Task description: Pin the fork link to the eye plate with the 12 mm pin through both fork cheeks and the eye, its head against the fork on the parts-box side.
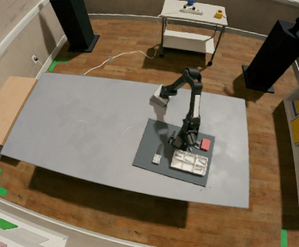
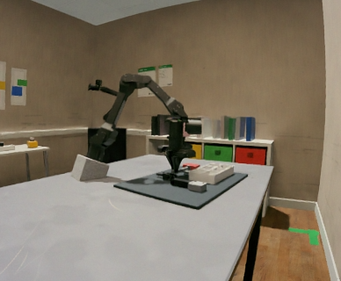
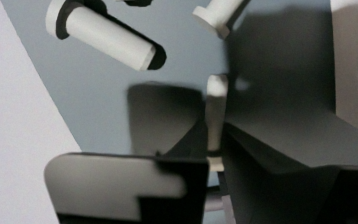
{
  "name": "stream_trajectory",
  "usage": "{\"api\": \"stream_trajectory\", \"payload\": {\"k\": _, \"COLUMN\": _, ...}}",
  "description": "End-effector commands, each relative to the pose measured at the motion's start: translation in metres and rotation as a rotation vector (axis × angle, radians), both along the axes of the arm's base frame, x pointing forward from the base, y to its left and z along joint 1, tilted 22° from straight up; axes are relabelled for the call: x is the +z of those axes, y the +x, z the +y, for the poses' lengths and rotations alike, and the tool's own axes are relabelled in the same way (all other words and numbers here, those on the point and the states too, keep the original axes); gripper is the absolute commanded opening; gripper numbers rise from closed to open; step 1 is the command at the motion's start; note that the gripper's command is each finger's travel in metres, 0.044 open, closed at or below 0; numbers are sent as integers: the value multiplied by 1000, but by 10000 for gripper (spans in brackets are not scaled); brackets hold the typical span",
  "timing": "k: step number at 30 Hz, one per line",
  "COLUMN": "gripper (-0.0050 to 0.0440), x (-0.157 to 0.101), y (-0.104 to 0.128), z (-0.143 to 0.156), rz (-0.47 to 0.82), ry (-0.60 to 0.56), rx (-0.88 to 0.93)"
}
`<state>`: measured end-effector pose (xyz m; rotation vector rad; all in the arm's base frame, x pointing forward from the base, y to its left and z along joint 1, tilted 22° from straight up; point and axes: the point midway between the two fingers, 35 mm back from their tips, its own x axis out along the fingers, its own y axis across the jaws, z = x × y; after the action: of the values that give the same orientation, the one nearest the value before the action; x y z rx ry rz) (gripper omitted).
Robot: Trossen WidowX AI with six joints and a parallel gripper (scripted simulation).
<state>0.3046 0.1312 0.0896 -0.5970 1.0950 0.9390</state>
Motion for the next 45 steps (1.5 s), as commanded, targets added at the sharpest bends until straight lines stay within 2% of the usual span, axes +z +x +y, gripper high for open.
{"api": "stream_trajectory", "payload": {"k": 1, "gripper": -50, "x": -2, "y": 1, "z": 2, "rz": -7, "ry": -2, "rx": -1}}
{"api": "stream_trajectory", "payload": {"k": 17, "gripper": -50, "x": -10, "y": 2, "z": 4, "rz": -8, "ry": -1, "rx": -1}}
{"api": "stream_trajectory", "payload": {"k": 45, "gripper": -50, "x": -8, "y": 3, "z": 4, "rz": -15, "ry": 1, "rx": -1}}
